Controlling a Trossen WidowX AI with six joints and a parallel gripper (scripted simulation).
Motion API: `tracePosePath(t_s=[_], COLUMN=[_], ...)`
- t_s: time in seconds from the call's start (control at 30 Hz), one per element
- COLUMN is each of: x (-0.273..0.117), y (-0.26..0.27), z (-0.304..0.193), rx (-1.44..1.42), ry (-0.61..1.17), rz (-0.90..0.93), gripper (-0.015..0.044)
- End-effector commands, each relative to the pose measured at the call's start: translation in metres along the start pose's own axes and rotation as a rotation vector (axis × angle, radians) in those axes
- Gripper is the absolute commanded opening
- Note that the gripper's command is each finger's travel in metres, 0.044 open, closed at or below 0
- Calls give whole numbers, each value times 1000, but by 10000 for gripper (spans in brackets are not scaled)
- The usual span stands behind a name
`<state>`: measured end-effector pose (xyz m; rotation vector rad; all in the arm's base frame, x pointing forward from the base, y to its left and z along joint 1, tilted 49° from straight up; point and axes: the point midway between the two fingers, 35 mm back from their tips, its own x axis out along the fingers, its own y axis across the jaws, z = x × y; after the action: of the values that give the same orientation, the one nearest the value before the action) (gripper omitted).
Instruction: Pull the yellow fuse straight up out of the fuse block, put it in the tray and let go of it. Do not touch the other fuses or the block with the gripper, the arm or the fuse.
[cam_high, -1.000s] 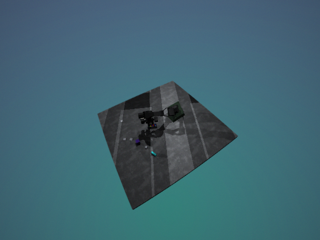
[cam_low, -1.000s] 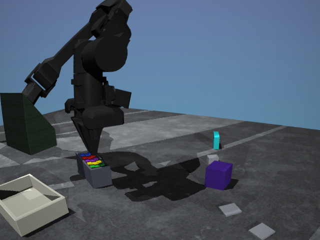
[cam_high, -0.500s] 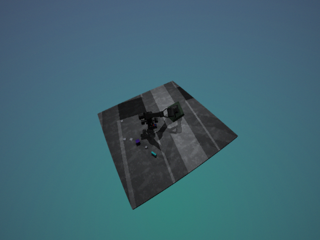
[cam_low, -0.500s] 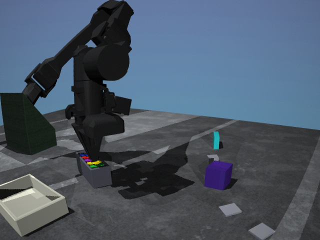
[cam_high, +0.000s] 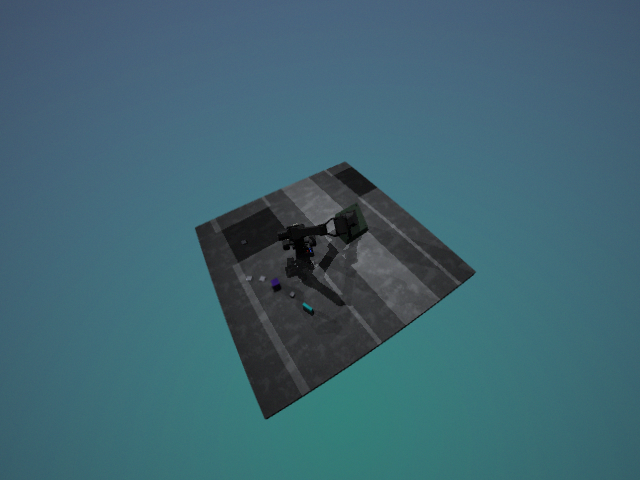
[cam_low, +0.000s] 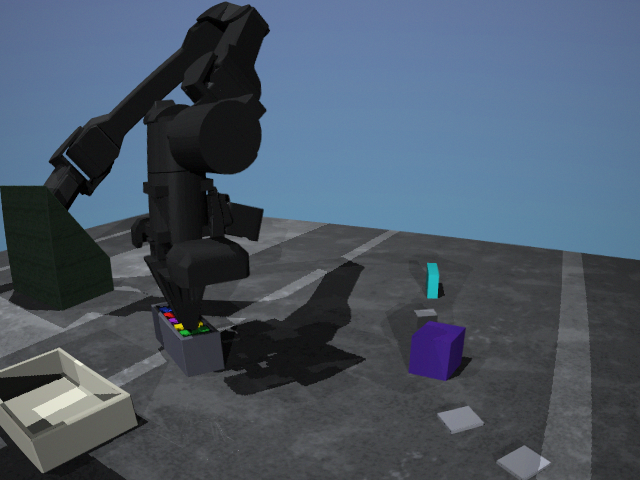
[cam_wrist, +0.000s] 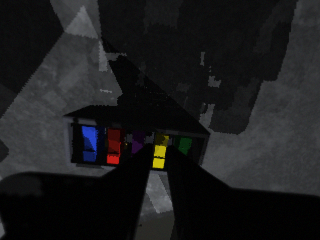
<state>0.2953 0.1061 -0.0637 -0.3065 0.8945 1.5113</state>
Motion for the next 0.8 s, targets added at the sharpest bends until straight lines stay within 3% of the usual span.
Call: tracePosePath(t_s=[0.0,0.23,0.77], x=[-1,-1,-6], y=[0,0,-1], z=[0,0,0], rx=[0,0,1], ry=[0,0,0], rz=[-1,-1,-1], gripper=[45,0,0])
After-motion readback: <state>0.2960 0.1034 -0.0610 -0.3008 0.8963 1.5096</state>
